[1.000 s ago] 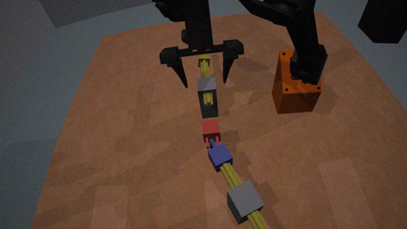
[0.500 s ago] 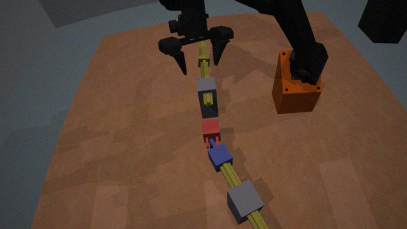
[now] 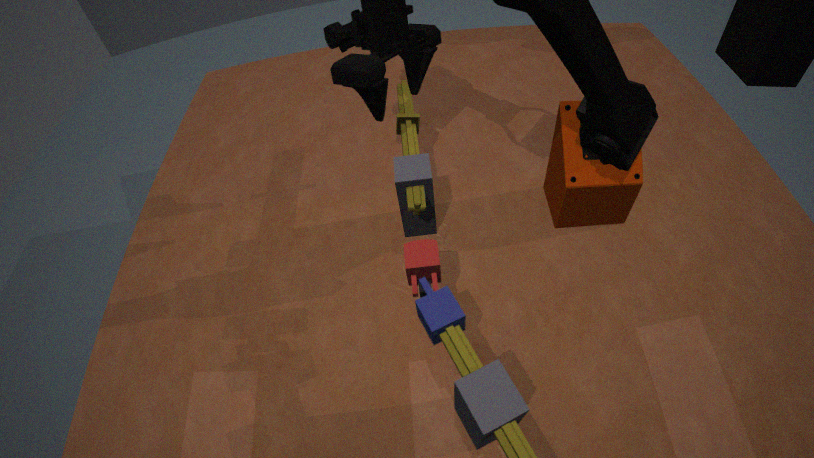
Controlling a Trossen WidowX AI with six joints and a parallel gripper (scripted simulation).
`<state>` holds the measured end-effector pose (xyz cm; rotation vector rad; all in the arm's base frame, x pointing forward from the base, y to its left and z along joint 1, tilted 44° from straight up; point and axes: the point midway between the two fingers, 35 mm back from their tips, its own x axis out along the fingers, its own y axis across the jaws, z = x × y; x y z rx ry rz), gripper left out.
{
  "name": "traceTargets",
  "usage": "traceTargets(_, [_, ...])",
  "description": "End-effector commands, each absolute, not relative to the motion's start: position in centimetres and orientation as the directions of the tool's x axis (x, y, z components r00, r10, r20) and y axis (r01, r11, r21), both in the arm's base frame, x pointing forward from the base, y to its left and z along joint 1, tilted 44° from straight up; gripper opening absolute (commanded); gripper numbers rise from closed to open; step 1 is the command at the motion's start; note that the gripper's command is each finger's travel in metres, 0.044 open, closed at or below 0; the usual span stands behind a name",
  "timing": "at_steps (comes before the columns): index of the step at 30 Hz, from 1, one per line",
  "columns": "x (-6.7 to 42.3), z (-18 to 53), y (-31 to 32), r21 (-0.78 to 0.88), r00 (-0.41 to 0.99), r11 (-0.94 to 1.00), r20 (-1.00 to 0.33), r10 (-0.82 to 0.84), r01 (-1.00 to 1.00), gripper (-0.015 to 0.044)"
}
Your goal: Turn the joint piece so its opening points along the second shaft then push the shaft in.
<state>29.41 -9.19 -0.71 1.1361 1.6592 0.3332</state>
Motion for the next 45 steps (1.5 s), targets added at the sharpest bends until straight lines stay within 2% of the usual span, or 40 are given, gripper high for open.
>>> traceTargets(1, [29.5, -1.9, -10.6, 0.713, 0.002, 0.57, -0.625, 0.78, 0.41, 0.044])
traceTargets(16, [29.2, -7.0, -16.4, 0.677, 0.007, 0.734, -0.735, 0.678, -0.054, 0.044])
traceTargets(22, [29.2, -7.2, -16.6, 0.671, 0.007, 0.738, -0.739, 0.673, -0.074, 0.044])
traceTargets(33, [29.3, -8.5, -15.7, 0.66, 0.039, 0.709, -0.738, 0.674, 0.248, 0.044])
traceTargets(45, [29.2, -10.0, -14.5, 0.57, 0.079, 0.548, -0.734, 0.674, 0.612, 0.044])
